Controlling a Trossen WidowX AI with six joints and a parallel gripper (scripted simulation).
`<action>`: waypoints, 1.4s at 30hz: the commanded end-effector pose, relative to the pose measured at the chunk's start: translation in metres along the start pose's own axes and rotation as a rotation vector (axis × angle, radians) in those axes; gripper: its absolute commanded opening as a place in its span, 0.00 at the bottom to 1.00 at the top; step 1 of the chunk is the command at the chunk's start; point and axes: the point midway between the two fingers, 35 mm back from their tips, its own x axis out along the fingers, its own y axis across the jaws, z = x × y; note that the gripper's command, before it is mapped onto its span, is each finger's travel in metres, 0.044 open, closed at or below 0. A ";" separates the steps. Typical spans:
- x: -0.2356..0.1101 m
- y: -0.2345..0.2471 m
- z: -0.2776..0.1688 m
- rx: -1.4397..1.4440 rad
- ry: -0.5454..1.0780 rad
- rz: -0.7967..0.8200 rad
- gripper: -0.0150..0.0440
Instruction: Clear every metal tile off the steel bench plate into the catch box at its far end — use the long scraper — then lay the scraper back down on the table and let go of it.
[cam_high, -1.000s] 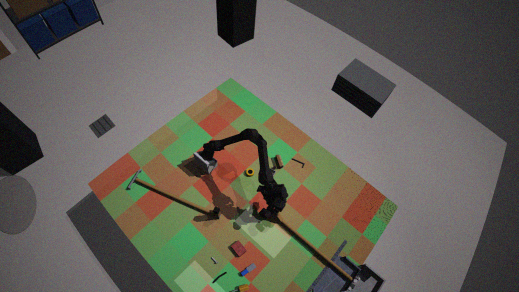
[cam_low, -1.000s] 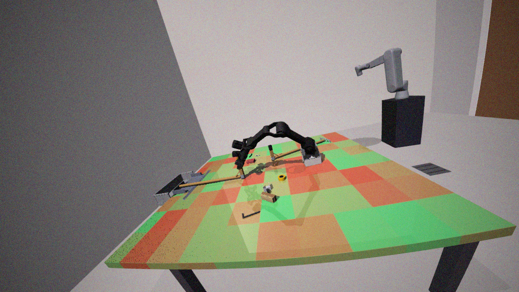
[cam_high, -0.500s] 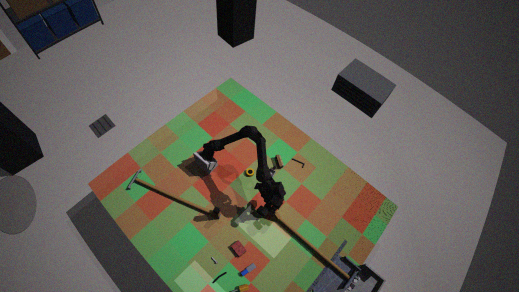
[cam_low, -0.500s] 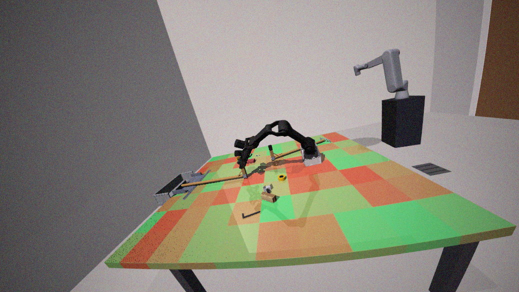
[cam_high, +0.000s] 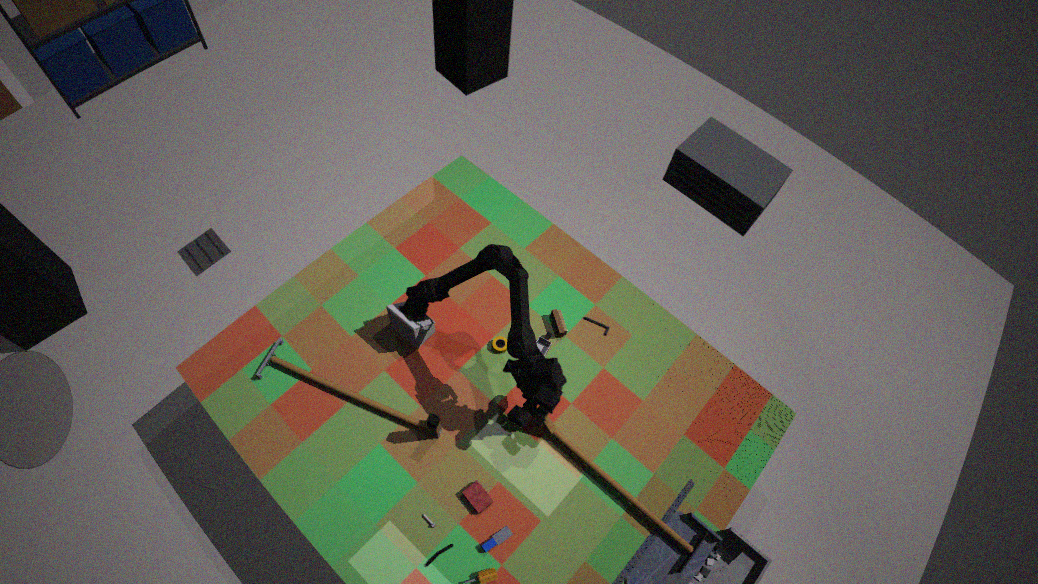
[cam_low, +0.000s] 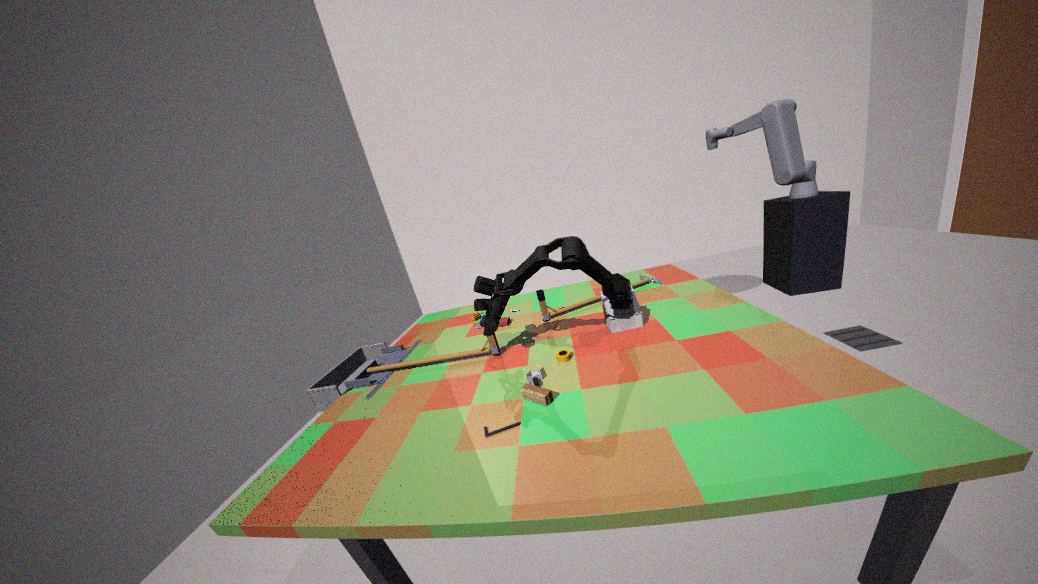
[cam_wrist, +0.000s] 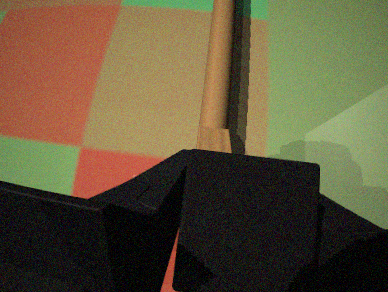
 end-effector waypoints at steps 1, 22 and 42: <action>-0.008 0.001 0.000 -0.008 -0.014 0.002 0.25; -0.029 0.003 -0.023 -0.008 -0.015 0.001 0.25; -0.048 0.003 -0.047 -0.007 -0.017 0.000 0.25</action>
